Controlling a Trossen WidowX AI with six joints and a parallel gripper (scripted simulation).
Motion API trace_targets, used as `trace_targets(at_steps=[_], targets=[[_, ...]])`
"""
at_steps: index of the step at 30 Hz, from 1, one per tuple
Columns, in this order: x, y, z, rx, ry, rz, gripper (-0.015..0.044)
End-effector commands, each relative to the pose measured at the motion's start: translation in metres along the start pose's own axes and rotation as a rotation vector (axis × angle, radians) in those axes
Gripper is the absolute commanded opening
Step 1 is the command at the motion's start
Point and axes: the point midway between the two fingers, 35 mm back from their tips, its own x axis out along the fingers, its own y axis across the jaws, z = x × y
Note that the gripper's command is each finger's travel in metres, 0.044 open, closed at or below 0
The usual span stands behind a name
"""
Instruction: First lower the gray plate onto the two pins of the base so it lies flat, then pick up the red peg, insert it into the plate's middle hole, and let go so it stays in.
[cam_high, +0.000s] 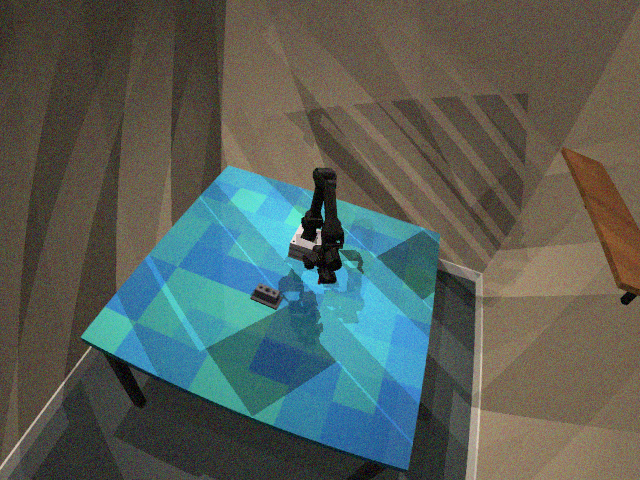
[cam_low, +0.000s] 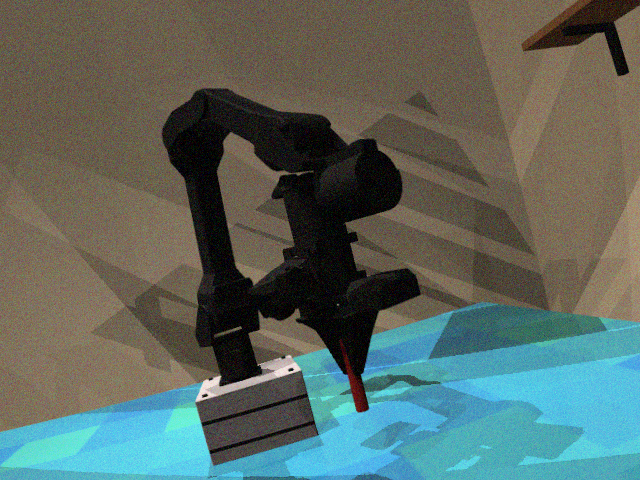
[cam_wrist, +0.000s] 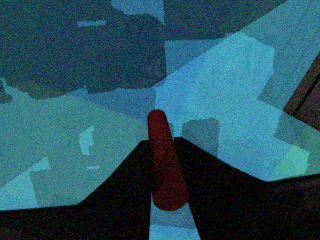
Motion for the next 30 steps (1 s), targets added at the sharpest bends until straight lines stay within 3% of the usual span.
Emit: trace_targets(at_steps=[1,30], targets=[[0.001,0.003,0.008,0.0,0.0,-0.005,0.0],[-0.002,0.023,0.088,0.0,-0.002,0.005,0.0]])
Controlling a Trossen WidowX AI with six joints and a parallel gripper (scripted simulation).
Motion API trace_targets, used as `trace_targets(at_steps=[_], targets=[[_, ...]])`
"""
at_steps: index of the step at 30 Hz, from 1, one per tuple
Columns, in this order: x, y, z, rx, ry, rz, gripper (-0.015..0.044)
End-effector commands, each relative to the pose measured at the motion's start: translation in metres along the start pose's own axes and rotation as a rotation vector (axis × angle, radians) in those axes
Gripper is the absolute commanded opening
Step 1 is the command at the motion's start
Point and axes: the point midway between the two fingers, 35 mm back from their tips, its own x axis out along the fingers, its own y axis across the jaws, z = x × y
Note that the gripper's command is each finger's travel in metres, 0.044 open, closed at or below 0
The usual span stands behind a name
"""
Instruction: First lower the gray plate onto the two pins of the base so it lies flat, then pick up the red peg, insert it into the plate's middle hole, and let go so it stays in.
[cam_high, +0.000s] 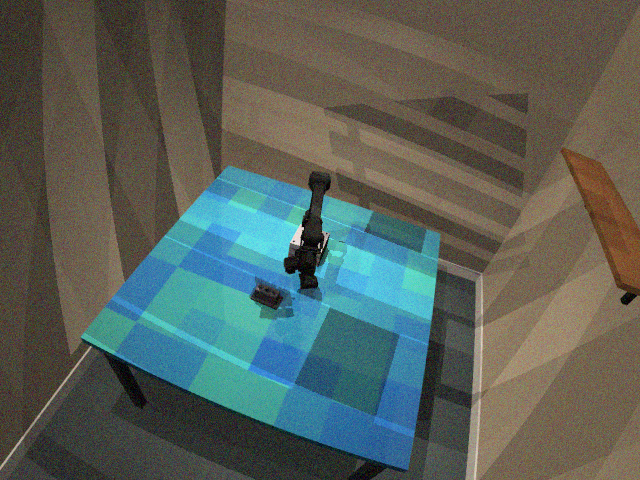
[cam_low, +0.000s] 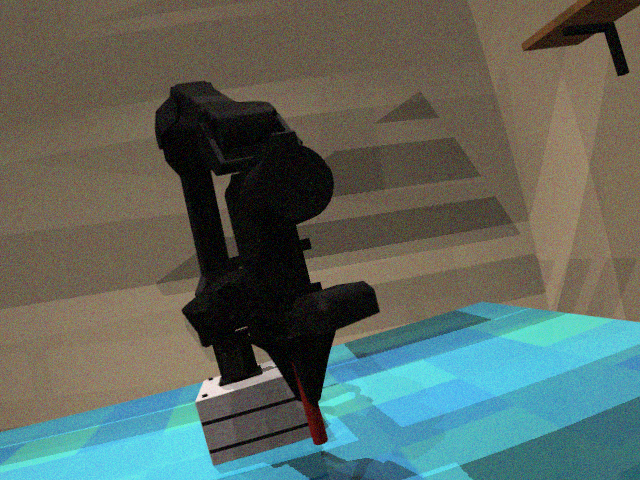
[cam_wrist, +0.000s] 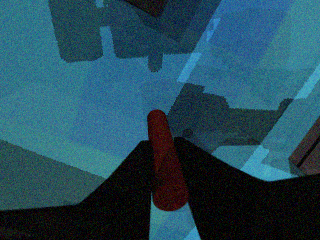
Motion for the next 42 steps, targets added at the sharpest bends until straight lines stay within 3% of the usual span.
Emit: trace_targets(at_steps=[1,42], targets=[[0.001,0.001,0.013,-0.002,-0.003,-0.007,0.0],[0.001,-0.012,0.139,0.0,-0.014,-0.01,0.0]])
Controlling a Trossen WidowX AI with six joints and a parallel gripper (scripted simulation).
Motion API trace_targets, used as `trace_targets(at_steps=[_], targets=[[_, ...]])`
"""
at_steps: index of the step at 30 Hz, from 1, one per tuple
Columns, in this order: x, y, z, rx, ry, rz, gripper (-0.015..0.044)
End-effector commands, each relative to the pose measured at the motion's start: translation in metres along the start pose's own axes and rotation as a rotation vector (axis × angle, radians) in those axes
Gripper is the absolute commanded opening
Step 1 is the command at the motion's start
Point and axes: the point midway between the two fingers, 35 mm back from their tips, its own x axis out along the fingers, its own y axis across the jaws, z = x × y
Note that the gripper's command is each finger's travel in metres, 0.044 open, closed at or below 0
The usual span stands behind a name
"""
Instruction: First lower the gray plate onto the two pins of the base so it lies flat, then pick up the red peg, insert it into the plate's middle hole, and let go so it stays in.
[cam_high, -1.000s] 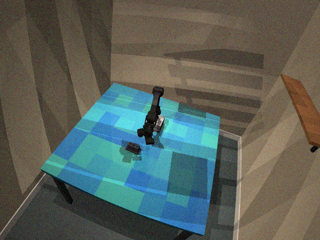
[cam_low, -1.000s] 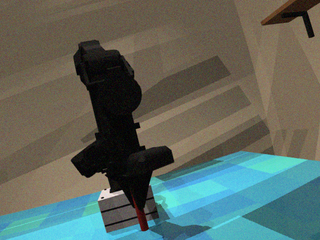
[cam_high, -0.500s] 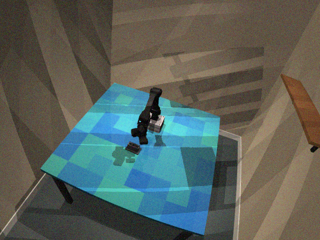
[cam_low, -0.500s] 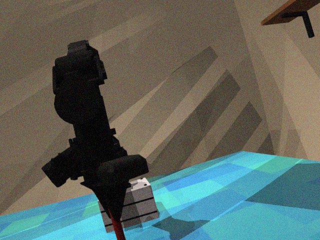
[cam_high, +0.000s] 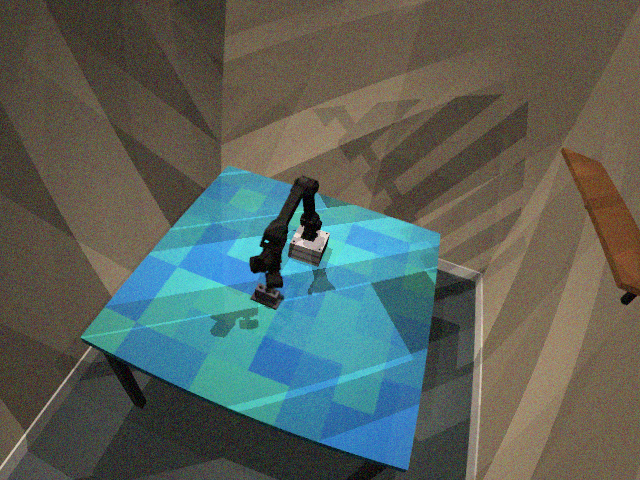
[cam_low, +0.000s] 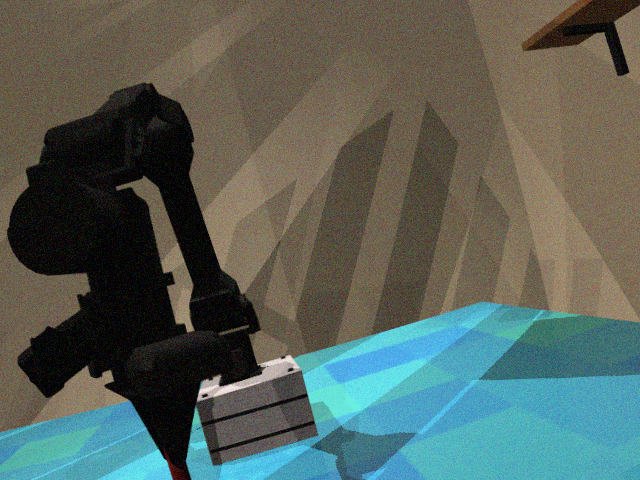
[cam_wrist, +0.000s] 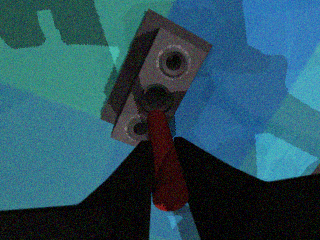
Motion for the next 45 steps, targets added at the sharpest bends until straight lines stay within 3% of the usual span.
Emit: trace_targets(at_steps=[1,45], targets=[[0.0024,-0.0026,0.0088,-0.004,0.002,-0.009,0.0],[0.0024,0.0004,0.0117,-0.004,0.001,-0.008,0.0]])
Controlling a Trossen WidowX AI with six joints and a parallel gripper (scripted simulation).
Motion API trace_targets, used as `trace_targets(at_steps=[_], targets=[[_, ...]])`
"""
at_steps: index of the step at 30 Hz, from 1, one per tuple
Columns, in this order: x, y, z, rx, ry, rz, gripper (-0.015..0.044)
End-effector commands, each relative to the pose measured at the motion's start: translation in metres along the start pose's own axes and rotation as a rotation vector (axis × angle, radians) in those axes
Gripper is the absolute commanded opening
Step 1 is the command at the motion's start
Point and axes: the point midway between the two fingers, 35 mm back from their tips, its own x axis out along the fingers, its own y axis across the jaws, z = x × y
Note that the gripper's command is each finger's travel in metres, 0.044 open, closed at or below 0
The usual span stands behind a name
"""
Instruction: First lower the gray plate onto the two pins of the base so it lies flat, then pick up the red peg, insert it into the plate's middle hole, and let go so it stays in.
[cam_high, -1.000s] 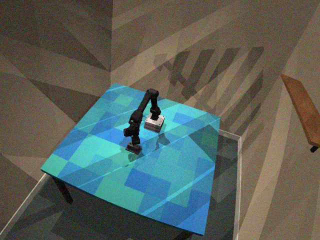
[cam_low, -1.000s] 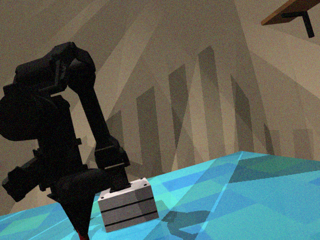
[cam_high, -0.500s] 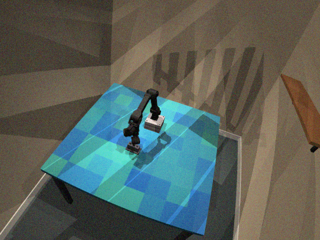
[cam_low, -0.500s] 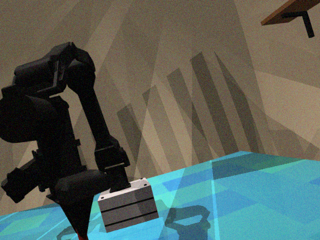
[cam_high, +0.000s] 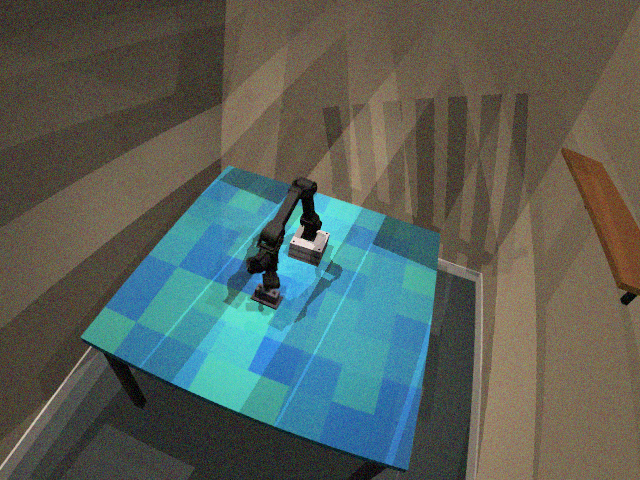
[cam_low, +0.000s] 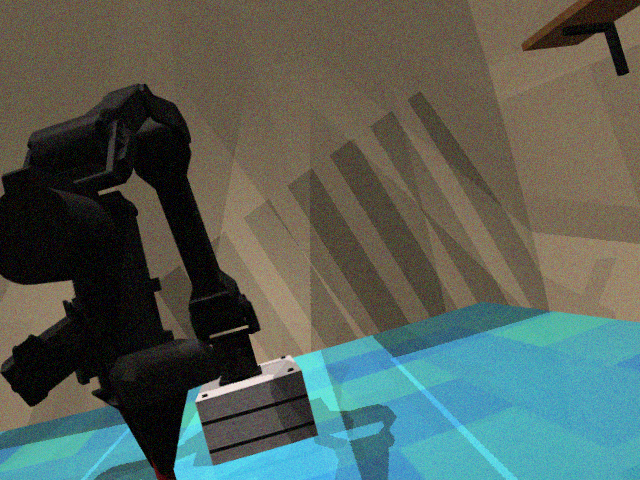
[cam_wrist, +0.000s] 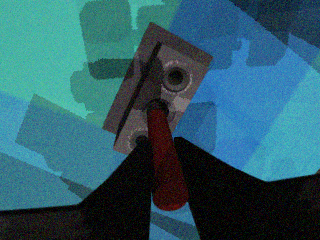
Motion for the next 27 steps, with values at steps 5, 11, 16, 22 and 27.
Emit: trace_targets(at_steps=[5,11,16,22,27], targets=[[0.001,0.0,0.0,-0.001,-0.001,-0.005,0.0],[0.0,0.0,0.0,0.0,0.0,-0.002,0.0],[0.0,0.0,0.0,0.0,0.0,-0.001,0.0],[0.007,0.0,0.0,-0.001,0.0,-0.002,0.0],[0.015,-0.001,0.0,-0.001,0.0,-0.004,0.0]])
